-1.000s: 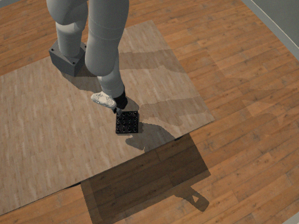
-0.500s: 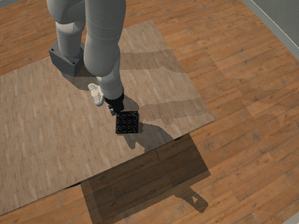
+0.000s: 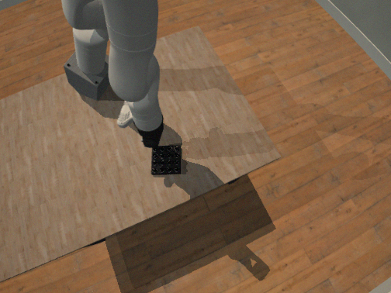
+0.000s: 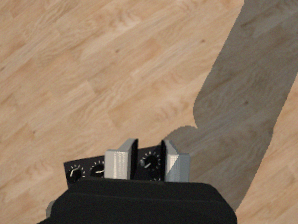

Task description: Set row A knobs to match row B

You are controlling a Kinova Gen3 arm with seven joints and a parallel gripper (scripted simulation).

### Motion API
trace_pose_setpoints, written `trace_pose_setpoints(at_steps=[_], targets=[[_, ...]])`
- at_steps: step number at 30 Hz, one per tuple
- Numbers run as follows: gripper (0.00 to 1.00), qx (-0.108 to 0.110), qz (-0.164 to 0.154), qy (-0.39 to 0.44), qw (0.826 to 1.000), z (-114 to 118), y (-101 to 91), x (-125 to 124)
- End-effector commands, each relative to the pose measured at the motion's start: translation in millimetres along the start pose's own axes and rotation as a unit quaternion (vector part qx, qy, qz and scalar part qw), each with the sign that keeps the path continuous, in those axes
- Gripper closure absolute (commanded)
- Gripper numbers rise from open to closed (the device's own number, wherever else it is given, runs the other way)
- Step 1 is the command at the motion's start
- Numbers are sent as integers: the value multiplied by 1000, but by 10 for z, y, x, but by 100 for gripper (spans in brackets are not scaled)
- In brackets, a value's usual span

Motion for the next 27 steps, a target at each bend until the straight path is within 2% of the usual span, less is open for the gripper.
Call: trace_pose_setpoints(at_steps=[1, 3, 5, 8, 15, 20, 22, 27], targets=[[54, 19, 5, 76, 997, -104, -33, -18], [54, 21, 5, 123, 992, -85, -40, -3], [54, 21, 5, 123, 992, -85, -40, -3], [54, 25, 3, 208, 978, -51, -54, 36], [54, 36, 0, 371, 928, 11, -87, 154], [54, 43, -3, 454, 890, 36, -108, 238], [54, 43, -3, 454, 890, 36, -108, 238], [54, 48, -4, 503, 863, 47, -123, 297]])
Point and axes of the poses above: the point where the finger pads meet when closed, its own y axis out along the fingers, its own z axis across the jaws, x = y × z, the point moved 4 cm from there along -y, back along the fingers, and after that the axes turned 10 degrees about y, right-handed, at the moved point
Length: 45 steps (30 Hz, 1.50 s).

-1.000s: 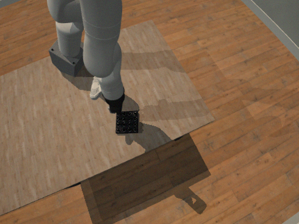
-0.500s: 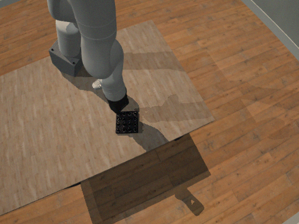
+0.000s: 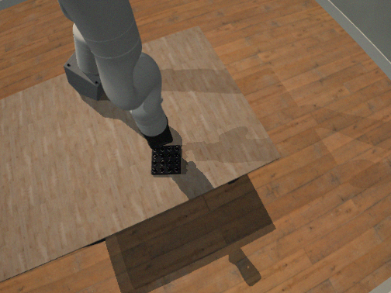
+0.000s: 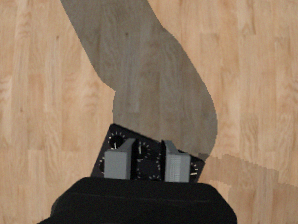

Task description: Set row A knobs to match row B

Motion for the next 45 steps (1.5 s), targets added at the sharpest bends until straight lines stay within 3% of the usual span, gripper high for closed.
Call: trace_pose_setpoints(at_steps=[1, 45], targets=[[54, 3, 3, 41, 999, -116, -15, 101], [54, 6, 2, 62, 998, -94, -20, 111]])
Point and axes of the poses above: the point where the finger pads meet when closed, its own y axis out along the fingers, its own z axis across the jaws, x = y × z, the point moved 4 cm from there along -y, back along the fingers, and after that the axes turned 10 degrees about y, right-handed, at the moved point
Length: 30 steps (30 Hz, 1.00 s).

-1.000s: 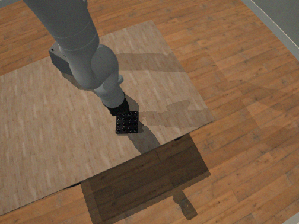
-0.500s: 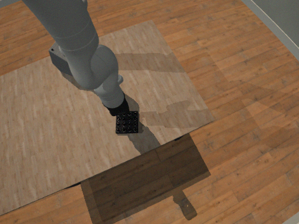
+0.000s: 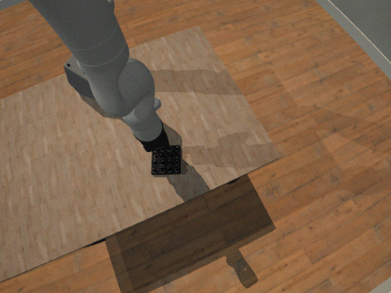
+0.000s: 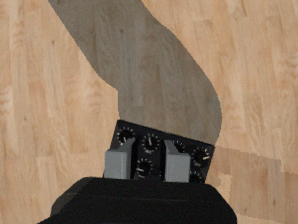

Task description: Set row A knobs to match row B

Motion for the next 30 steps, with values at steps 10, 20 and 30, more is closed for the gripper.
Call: trace_pose_setpoints(at_steps=[10, 20, 30], targets=[[54, 0, 0, 0, 1000, 0, 12, 2], [54, -1, 1, 0, 1000, 1, 64, 3], [54, -1, 1, 0, 1000, 2, 166, 2]])
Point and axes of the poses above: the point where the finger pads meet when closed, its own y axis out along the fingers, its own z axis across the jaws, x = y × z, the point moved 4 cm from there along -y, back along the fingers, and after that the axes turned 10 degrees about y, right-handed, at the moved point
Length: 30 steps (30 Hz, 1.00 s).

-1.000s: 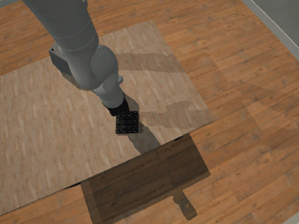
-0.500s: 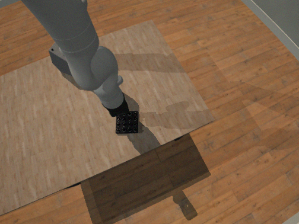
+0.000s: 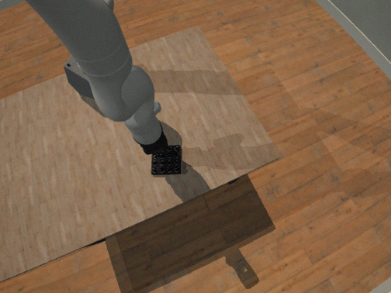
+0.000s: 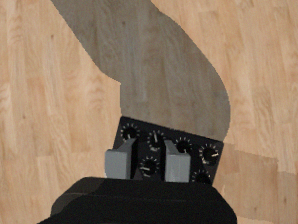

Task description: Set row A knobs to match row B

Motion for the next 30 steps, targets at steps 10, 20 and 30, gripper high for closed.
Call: trace_pose_setpoints(at_steps=[10, 20, 30], targets=[[54, 1, 4, -7, 1000, 44, 139, -47], [54, 1, 4, -7, 1000, 46, 250, -49], [54, 1, 4, -7, 1000, 46, 296, -49]])
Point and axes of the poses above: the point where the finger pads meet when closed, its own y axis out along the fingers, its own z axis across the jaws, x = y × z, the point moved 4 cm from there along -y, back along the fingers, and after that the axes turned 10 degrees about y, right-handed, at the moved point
